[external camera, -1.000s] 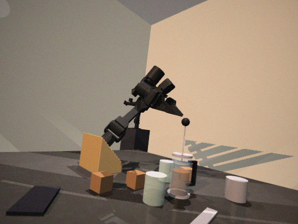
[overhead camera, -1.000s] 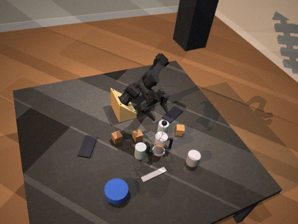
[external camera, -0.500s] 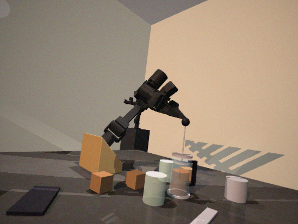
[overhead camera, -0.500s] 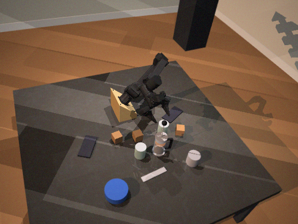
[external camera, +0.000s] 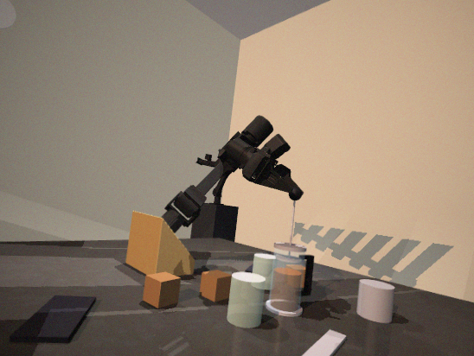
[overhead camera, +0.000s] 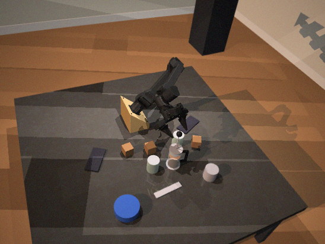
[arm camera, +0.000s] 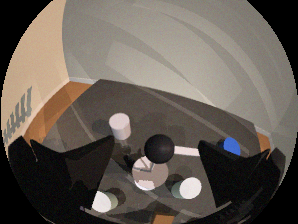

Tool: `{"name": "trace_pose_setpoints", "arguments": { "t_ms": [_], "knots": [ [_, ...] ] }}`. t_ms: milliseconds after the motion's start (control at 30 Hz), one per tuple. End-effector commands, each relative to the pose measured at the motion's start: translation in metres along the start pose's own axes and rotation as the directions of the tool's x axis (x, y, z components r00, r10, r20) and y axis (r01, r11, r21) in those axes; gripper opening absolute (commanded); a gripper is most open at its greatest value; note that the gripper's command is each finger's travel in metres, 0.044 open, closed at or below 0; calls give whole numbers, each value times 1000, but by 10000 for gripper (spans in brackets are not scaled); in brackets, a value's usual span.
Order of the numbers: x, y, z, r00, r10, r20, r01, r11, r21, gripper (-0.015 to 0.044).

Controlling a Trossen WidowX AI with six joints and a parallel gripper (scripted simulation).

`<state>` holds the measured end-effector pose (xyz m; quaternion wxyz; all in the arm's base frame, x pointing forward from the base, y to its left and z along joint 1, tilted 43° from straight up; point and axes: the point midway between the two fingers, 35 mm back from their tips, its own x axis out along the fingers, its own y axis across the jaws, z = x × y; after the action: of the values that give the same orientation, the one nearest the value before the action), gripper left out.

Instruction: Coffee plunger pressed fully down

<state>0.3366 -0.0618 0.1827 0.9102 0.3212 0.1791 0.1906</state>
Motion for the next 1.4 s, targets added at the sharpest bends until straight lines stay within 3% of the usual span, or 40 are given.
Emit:
{"name": "trace_pose_setpoints", "arguments": {
  "t_ms": [0,300,1367],
  "knots": [
    [3,-1,0,1000,-4,2,4,1000,5,361],
    [3,-1,0,1000,-4,2,4,1000,5,125],
    [22,-5,-24,1000,-6,-2,6,1000,4,121]
  ]
}}
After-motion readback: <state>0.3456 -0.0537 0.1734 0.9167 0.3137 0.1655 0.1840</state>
